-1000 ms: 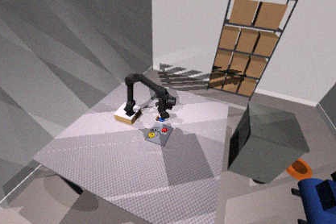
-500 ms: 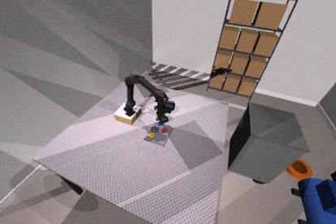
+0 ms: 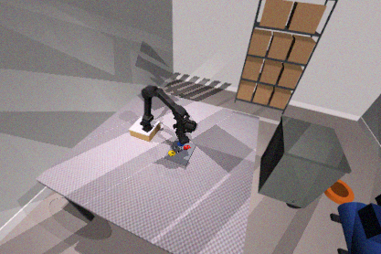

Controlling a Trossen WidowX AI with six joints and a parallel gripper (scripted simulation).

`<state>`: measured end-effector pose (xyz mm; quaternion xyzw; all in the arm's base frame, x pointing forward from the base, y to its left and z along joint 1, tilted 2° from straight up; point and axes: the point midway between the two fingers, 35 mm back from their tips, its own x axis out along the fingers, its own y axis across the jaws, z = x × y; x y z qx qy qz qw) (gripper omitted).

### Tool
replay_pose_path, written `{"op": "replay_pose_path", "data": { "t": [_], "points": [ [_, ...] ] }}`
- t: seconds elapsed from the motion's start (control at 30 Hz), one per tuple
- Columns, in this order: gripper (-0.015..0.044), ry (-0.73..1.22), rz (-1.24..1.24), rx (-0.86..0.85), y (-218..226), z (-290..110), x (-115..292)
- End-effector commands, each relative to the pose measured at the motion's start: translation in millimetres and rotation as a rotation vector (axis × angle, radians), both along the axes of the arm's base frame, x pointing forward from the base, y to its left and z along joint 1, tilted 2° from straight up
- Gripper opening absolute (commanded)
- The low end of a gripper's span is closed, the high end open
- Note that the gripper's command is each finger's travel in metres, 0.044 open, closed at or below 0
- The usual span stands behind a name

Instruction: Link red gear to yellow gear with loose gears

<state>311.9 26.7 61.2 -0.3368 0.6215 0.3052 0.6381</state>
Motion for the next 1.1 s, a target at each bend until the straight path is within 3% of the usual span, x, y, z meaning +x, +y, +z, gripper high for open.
{"op": "replay_pose_path", "data": {
  "t": [0.0,0.73,1.07],
  "points": [
    [0.0000,0.006,0.005,-0.005,-4.1,-2.9,0.1],
    [0.0000,0.006,0.012,-0.006,-4.1,-0.7,0.2],
    [0.0000,0.010,0.147,-0.011,-4.5,-12.7,0.1]
  ]
}}
